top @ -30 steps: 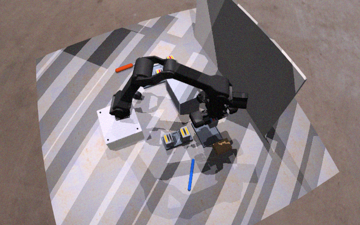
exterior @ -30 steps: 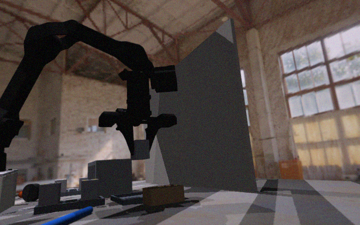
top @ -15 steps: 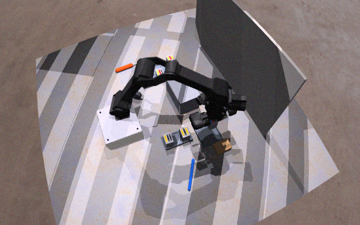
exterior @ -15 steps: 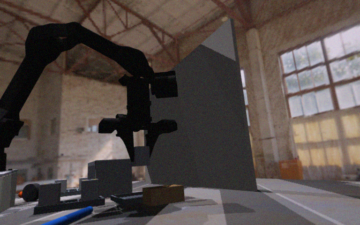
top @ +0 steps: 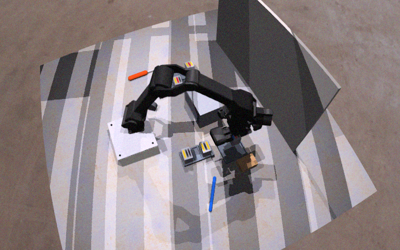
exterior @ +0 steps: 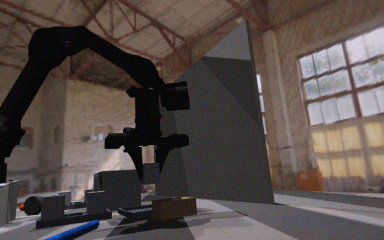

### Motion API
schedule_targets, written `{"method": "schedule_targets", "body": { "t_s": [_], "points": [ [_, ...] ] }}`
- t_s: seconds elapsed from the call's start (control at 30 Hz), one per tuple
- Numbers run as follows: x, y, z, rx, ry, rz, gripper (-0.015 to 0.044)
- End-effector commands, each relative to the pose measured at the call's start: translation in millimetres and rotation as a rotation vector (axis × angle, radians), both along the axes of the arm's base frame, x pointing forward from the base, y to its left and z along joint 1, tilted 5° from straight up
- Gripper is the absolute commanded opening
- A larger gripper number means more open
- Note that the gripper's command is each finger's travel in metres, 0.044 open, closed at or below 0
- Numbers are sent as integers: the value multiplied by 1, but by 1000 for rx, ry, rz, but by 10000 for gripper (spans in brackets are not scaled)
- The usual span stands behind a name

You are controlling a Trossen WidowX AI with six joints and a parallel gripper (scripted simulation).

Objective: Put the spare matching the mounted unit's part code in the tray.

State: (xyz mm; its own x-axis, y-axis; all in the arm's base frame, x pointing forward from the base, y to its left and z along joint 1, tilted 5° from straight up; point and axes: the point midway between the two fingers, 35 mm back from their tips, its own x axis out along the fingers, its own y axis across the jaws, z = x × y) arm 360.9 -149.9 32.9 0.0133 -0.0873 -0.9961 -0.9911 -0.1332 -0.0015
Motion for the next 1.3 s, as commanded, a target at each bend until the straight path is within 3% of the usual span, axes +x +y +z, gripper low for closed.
{"method": "schedule_targets", "body": {
  "t_s": [0.0, 1.27],
  "points": [
    [0, -1, -5, -4, 1, 3, 0],
    [-6, -2, -43, -4, 2, 3, 0]
  ]
}}
